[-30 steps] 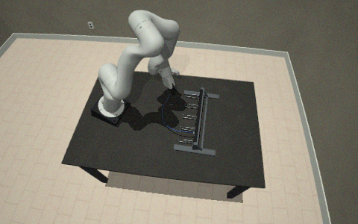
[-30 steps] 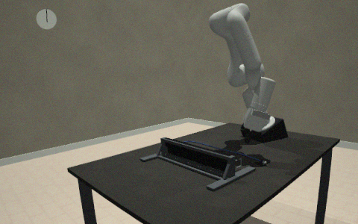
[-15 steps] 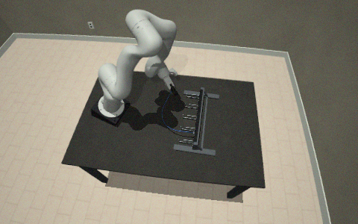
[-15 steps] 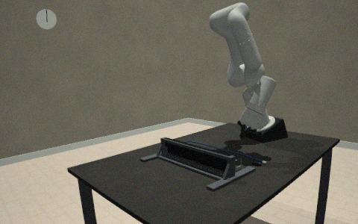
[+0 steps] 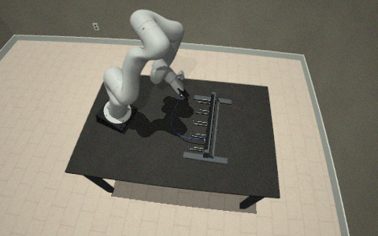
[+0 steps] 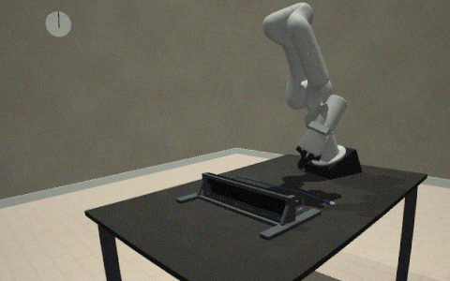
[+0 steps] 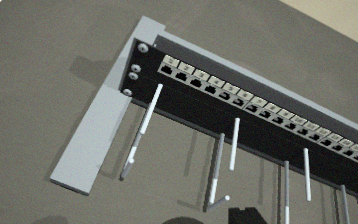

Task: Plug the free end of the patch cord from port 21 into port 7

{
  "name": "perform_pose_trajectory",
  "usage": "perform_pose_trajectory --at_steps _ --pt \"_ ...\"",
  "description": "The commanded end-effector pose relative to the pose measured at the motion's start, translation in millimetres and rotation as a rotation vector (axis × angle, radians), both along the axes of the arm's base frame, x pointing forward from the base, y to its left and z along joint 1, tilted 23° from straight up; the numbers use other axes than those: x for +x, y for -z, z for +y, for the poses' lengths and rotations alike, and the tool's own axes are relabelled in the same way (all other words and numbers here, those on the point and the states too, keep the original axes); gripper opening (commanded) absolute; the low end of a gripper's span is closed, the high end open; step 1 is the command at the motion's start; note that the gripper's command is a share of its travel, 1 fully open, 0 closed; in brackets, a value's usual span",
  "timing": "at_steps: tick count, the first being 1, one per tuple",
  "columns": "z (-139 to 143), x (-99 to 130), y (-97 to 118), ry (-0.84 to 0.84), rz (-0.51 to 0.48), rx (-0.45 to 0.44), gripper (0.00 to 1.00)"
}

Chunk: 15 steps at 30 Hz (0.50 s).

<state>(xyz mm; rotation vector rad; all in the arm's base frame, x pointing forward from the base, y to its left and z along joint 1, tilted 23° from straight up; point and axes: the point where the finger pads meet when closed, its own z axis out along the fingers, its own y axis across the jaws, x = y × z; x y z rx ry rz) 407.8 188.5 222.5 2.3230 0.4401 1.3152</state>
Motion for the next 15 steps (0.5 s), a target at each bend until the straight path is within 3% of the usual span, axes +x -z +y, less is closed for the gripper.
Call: perform_pose_trajectory --at_steps 1,9,11,15 --pt "2.7 1.0 -14.2 0.005 -0.118 0.121 0.0" --pt "9.6 -0.8 -31.3 -0.003 -0.226 0.283 0.0" --pt "9.6 -0.8 -31.3 -0.003 -0.226 0.283 0.0" --pt "14.7 -3.1 -41.5 -0.015 -0.283 0.388 0.0"
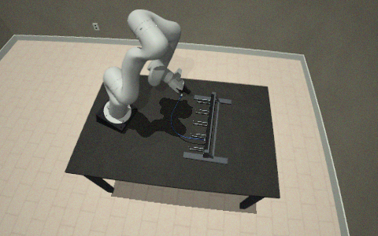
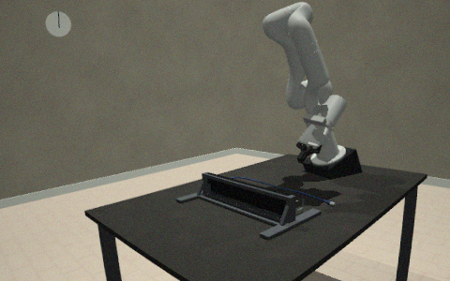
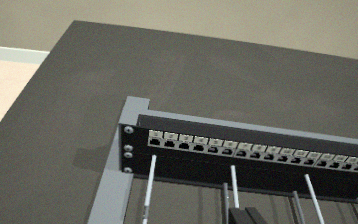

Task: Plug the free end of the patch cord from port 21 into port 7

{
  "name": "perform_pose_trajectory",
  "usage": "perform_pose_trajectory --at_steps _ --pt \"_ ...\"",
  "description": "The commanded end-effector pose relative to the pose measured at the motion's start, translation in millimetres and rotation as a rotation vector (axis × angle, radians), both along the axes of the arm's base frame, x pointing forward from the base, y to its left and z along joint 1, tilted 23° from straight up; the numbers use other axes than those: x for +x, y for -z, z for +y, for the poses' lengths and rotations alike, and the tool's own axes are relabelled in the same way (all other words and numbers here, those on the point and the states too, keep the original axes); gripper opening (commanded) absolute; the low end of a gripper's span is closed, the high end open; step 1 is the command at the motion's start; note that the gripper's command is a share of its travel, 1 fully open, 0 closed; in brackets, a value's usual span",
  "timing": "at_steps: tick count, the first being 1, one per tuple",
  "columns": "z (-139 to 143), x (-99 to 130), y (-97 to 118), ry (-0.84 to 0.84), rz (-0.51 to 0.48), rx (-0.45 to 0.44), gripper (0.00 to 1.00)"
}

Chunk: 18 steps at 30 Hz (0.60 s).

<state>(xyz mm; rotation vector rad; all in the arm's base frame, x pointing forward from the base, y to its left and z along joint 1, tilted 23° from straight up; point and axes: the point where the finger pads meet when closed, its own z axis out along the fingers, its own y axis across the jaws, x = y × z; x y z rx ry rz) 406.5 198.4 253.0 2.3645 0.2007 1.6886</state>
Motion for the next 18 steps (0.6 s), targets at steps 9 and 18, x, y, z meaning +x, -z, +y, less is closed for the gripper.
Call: perform_pose_trajectory --at_steps 9,18 --pt "7.3 -3.2 -15.8 -0.025 -0.102 0.16 0.0" --pt "7.1 3.2 -14.3 -0.025 -0.102 0.161 0.0"
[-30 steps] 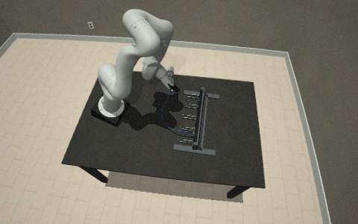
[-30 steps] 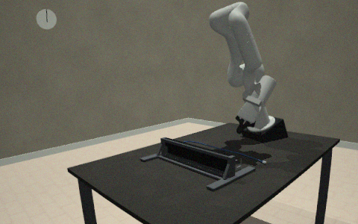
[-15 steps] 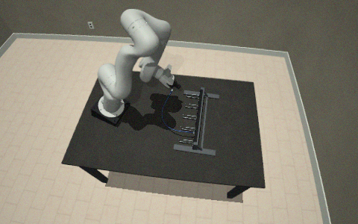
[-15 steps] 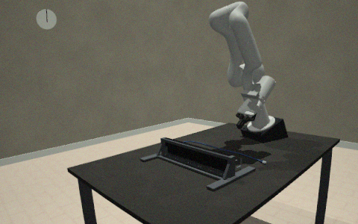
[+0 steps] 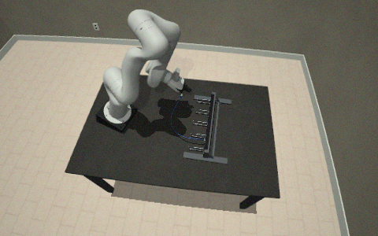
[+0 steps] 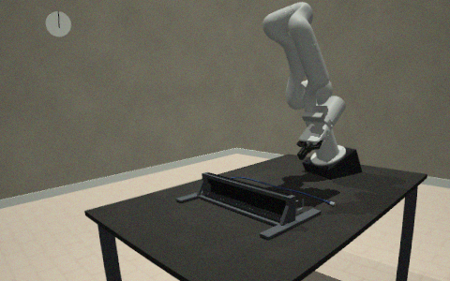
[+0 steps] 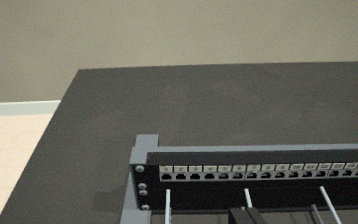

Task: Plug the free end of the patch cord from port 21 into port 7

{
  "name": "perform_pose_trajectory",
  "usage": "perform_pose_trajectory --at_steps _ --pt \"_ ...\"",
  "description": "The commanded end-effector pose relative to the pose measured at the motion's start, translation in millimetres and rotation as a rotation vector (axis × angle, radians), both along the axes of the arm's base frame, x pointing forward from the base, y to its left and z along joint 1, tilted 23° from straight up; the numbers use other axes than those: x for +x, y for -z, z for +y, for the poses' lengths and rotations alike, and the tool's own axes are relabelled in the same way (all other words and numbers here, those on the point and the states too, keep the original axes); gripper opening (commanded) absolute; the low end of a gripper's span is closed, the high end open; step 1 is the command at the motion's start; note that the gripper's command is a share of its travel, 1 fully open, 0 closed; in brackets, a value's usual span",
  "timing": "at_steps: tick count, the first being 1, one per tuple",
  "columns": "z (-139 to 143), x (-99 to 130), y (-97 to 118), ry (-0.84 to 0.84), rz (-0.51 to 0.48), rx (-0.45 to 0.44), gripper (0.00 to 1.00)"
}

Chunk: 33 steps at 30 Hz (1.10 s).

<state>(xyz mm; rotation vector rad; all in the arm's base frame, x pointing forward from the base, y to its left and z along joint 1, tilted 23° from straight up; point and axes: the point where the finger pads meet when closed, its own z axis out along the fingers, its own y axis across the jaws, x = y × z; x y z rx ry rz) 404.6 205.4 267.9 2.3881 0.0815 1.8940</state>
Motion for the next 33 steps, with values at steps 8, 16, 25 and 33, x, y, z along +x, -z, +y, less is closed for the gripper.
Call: perform_pose_trajectory --at_steps 8,16,25,33 --pt "-0.6 29.2 6.5 0.0 -0.002 0.002 0.0" --pt "-1.2 48.6 11.2 0.0 -0.002 0.002 0.0" --pt "-1.5 56.5 13.2 0.0 -0.002 0.002 0.0" --pt "-1.5 56.5 13.2 0.0 -0.002 0.002 0.0"
